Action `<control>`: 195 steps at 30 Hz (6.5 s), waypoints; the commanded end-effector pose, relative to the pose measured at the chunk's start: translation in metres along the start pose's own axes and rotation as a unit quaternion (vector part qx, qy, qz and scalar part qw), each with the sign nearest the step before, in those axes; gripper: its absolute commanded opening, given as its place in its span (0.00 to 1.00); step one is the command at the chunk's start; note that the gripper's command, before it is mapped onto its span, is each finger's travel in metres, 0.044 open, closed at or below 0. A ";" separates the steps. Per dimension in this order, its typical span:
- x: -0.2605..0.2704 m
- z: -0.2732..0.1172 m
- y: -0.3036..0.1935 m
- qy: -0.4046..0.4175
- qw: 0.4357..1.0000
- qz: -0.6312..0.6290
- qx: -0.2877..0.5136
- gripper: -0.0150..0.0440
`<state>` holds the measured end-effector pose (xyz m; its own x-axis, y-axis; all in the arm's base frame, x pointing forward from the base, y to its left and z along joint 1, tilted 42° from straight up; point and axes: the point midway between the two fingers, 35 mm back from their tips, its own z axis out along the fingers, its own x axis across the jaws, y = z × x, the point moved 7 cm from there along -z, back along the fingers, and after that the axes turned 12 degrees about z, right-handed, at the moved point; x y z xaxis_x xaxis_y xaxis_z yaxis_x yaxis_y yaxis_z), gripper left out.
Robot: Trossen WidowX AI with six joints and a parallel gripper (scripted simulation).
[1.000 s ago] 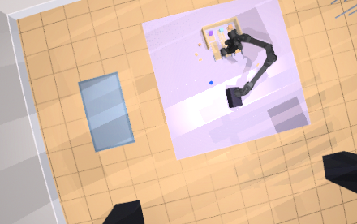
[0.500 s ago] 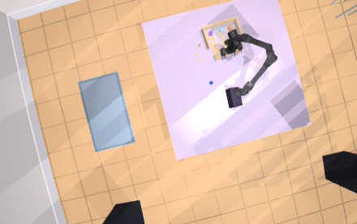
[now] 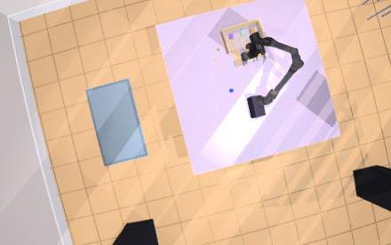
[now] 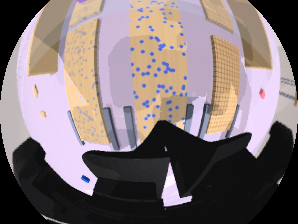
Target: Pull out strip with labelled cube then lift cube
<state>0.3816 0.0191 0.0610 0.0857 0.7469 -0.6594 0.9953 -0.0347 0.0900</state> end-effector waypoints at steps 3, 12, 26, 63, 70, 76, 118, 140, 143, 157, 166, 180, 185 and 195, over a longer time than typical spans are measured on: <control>-0.002 0.004 -0.010 -0.003 1.000 -0.001 0.004 0.25; -0.004 0.004 -0.024 -0.003 1.000 -0.001 0.005 0.25; -0.008 0.004 -0.044 -0.003 1.000 -0.002 0.005 0.25; -0.019 0.004 -0.099 -0.003 1.000 -0.003 0.006 0.25; -0.021 0.004 -0.110 -0.003 1.000 -0.003 0.007 0.25; -0.023 0.003 -0.119 -0.003 1.000 -0.003 0.007 0.25; -0.035 0.003 -0.180 -0.004 1.000 -0.004 0.008 0.25; -0.033 -0.021 -0.173 -0.002 1.000 -0.003 0.002 0.25; -0.034 -0.043 -0.172 -0.003 1.000 -0.004 0.008 0.25; -0.028 -0.043 -0.135 -0.003 1.000 -0.016 0.007 0.70; -0.022 -0.046 -0.105 -0.002 1.000 -0.016 0.007 1.00; -0.013 -0.051 -0.059 -0.002 1.000 -0.015 0.006 1.00; -0.011 -0.053 -0.042 -0.002 1.000 -0.014 0.005 1.00; -0.006 -0.057 -0.008 -0.002 1.000 -0.014 0.005 1.00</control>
<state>0.3591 0.0514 0.1064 0.0622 0.7487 -0.6600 0.9975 -0.0249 0.0658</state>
